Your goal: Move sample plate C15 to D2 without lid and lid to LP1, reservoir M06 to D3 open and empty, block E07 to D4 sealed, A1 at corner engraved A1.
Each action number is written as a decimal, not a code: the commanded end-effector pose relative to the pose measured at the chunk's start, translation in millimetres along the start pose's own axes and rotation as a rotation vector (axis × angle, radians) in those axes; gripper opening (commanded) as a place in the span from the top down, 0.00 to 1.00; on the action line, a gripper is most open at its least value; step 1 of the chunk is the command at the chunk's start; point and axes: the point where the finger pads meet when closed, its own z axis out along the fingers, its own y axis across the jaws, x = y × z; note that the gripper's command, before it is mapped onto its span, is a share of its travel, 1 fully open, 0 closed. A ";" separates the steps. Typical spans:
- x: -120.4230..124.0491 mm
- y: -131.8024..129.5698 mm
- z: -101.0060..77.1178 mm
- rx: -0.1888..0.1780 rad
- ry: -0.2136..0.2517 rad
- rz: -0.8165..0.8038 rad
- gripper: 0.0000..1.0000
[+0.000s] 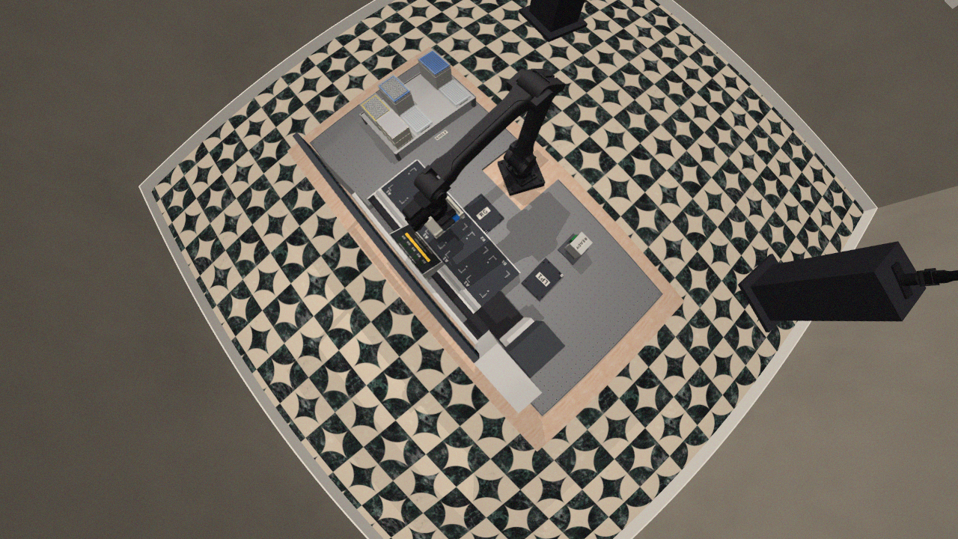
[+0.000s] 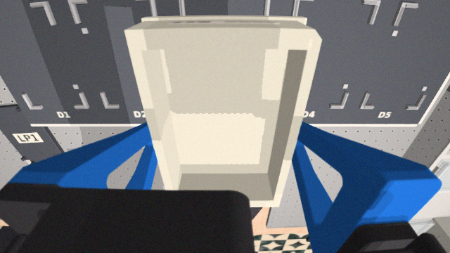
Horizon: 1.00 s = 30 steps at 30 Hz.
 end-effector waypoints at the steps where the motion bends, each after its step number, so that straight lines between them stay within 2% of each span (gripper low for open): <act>1: -8.2 -6.2 4.0 0.001 -0.017 0.007 1.00; 5: -8.2 -6.2 7.3 0.001 -0.017 0.007 1.00; 6: -25.6 -6.7 -11.6 0.000 -0.071 0.009 1.00; 8: -8.4 -6.2 12.4 0.001 -0.017 0.007 1.00; 20: -8.4 -6.3 32.5 0.001 -0.017 0.007 1.00; 22: -8.4 -6.3 32.5 0.001 -0.017 0.007 1.00; 23: -25.2 -6.7 16.1 0.000 -0.065 0.009 1.00; 25: -8.5 -6.3 37.5 0.001 -0.017 0.007 1.00; 30: -8.3 -6.3 45.9 0.001 -0.017 0.007 1.00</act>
